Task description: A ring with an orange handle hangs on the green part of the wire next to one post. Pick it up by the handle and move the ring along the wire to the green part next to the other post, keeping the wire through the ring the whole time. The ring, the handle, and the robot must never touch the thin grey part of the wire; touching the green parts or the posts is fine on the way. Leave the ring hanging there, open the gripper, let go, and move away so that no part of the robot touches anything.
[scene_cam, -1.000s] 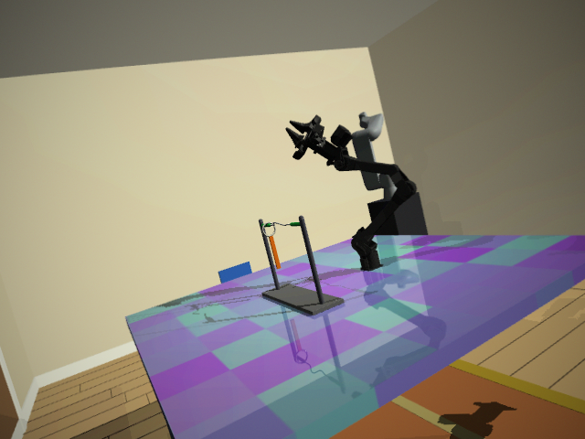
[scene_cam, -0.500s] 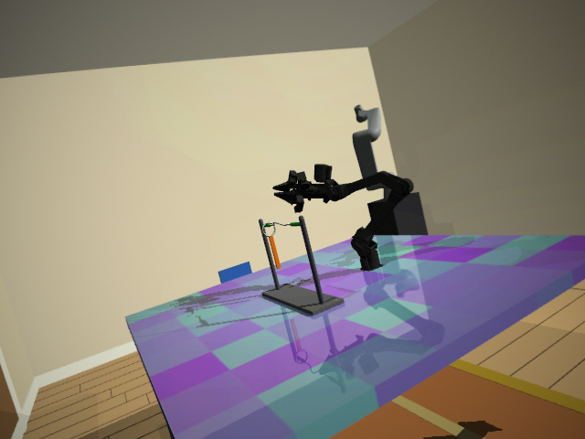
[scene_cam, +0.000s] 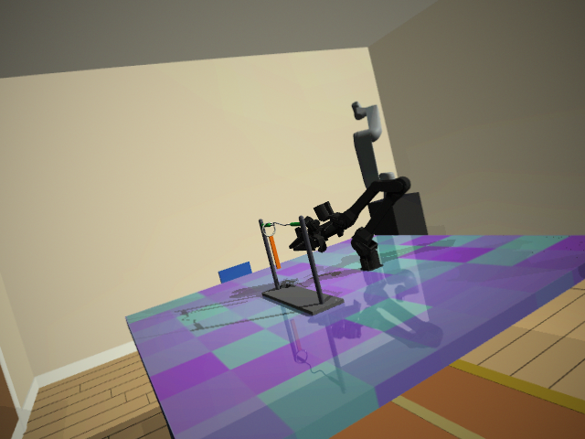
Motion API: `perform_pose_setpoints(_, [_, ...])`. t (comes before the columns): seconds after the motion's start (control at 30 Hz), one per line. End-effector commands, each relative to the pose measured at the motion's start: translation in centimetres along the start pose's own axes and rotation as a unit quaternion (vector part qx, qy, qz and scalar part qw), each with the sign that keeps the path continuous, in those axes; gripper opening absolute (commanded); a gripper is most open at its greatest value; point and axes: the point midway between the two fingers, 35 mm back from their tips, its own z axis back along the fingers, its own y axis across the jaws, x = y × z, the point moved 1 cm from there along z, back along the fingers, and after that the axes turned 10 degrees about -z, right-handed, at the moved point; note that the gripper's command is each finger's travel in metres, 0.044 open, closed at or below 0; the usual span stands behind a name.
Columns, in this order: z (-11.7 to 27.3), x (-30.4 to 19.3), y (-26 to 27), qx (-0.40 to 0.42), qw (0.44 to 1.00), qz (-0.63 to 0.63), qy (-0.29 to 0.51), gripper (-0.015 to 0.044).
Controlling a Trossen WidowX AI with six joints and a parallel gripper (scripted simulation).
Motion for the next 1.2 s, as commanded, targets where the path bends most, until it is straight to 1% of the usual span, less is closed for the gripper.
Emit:
perform_pose_setpoints(0.0, [0.3, -4.1, 1.8, 0.029, 0.997, -0.069, 0.033, 0.0160])
perform_pose_setpoints(0.07, [0.5, -5.6, 2.7, 0.040, 0.994, -0.096, 0.045, 0.0160])
perform_pose_setpoints(0.2, [0.5, -5.7, 2.8, 0.041, 0.993, -0.099, 0.046, 0.0160])
perform_pose_setpoints(0.43, [-1.4, -3.9, 2.9, 0.036, 0.994, -0.093, 0.039, 0.0160])
perform_pose_setpoints(0.73, [-4.0, -1.1, 3.8, 0.031, 0.995, -0.097, 0.008, 0.0160])
perform_pose_setpoints(1.17, [-5.3, -0.7, 3.7, 0.031, 0.995, -0.097, 0.007, 0.0160])
